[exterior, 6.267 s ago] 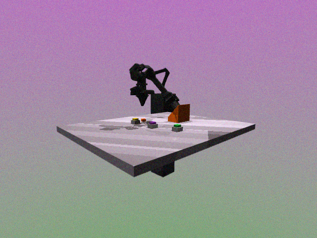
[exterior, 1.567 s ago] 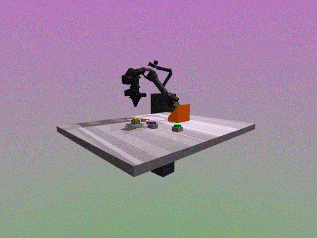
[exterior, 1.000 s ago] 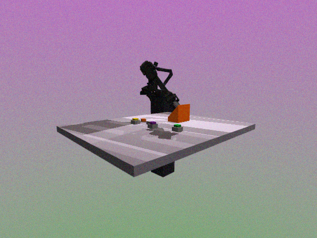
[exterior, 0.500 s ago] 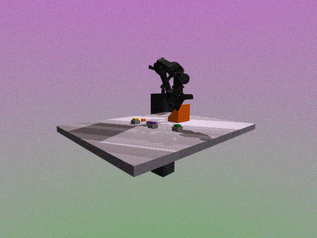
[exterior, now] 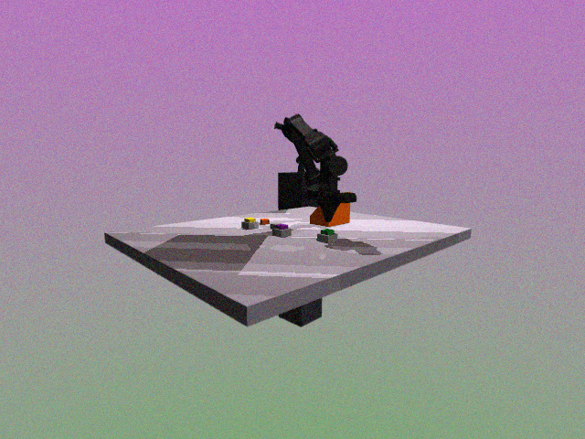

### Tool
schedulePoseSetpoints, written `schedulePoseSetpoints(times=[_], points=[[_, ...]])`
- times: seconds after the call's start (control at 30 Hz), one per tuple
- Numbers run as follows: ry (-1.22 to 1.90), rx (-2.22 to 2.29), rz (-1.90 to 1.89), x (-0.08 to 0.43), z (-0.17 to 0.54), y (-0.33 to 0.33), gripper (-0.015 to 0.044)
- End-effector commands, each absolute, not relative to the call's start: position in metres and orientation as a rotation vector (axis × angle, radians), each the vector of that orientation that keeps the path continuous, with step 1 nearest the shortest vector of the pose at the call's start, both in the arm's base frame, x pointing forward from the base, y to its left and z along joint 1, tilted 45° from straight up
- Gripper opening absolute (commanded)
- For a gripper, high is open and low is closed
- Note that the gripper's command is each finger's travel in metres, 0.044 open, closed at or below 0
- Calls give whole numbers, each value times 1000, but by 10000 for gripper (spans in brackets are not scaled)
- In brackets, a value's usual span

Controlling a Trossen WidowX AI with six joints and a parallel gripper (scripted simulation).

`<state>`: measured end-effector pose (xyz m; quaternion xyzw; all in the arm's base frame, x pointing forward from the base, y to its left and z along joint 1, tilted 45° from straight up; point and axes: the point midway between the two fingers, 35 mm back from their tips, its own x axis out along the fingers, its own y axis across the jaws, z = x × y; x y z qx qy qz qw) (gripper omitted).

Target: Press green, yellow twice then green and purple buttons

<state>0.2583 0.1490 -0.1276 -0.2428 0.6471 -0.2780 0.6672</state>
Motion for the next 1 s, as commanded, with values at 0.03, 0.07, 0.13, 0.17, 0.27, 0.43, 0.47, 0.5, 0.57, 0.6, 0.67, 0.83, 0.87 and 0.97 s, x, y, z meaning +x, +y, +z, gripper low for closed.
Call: schedulePoseSetpoints(times=[0.03,0.07,0.13,0.17,0.27,0.43,0.47,0.5,0.57,0.6,0.67,0.83,0.87,0.97], points=[[1456,-553,-621,259,-133,143,20],[1456,-553,-621,259,-134,142,20],[1456,-553,-621,259,-137,140,20],[1456,-553,-621,259,-138,139,20],[1455,-553,-622,259,-141,135,20],[1455,-553,-622,259,-147,130,20],[1455,-553,-622,259,-149,128,20],[1455,-553,-622,259,-150,127,20],[1455,-554,-622,259,-152,125,20],[1455,-554,-622,259,-152,124,20],[1455,-554,-622,259,-153,124,20],[1455,-554,-622,259,-153,124,20],[1455,-554,-622,259,-153,124,20],[1455,-554,-622,259,-153,124,20]])
